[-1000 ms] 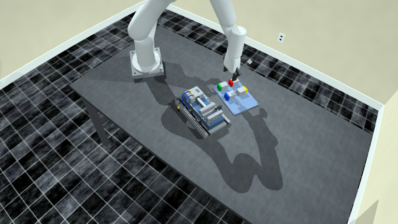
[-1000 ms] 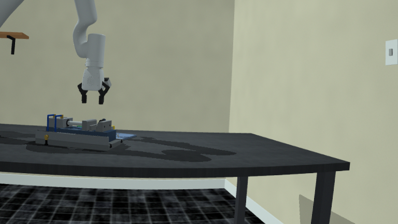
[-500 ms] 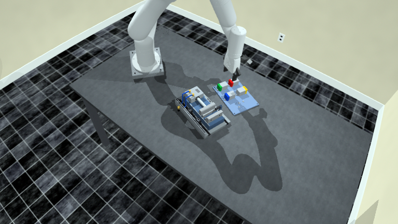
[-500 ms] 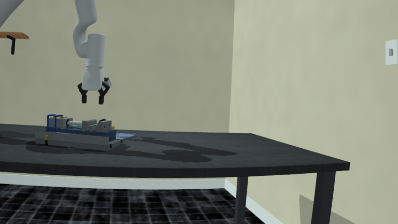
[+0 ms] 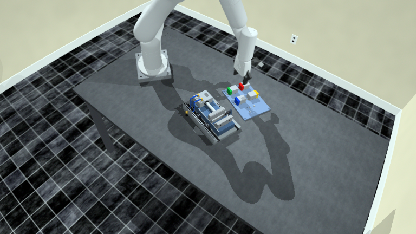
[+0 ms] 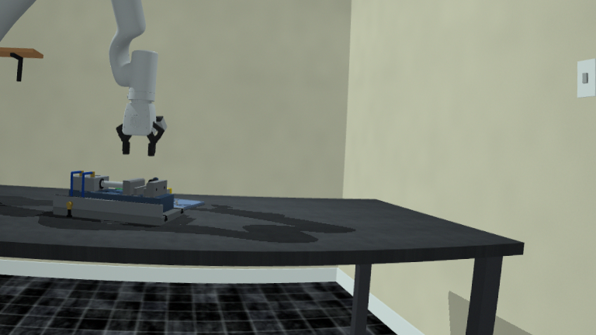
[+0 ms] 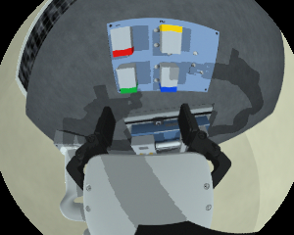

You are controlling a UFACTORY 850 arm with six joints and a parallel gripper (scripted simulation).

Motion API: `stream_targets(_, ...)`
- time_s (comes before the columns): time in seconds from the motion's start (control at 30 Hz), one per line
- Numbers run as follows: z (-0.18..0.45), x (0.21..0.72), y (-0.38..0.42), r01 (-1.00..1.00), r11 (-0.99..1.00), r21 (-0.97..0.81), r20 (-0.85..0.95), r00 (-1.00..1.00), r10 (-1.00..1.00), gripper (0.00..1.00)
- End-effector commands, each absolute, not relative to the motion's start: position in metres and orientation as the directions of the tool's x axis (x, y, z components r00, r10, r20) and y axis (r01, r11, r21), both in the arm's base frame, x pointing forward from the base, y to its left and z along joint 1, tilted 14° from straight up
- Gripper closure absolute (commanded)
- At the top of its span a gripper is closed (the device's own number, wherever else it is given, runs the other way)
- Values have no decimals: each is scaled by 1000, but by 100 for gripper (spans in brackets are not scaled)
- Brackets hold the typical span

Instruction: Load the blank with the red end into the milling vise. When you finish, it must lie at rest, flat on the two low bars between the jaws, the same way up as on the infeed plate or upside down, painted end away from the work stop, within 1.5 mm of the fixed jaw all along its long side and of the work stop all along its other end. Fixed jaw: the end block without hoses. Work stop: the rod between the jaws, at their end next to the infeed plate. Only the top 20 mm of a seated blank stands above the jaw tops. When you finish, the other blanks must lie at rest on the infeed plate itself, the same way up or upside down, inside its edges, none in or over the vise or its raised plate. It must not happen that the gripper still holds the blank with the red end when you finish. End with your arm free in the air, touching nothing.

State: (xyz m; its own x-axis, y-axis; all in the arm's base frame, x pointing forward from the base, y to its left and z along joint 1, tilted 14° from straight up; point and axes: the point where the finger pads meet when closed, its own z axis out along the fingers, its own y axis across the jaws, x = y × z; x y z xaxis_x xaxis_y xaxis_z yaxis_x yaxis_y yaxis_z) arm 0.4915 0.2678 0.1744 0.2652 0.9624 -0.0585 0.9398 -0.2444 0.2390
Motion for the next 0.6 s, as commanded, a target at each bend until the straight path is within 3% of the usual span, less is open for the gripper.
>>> stream_targets(0.0, 175, 492, 268, 939, -244, 240, -57, 265, 963, 0)
stream_targets(0.57, 204, 489, 278, 939, -244, 240, -57, 265, 963, 0)
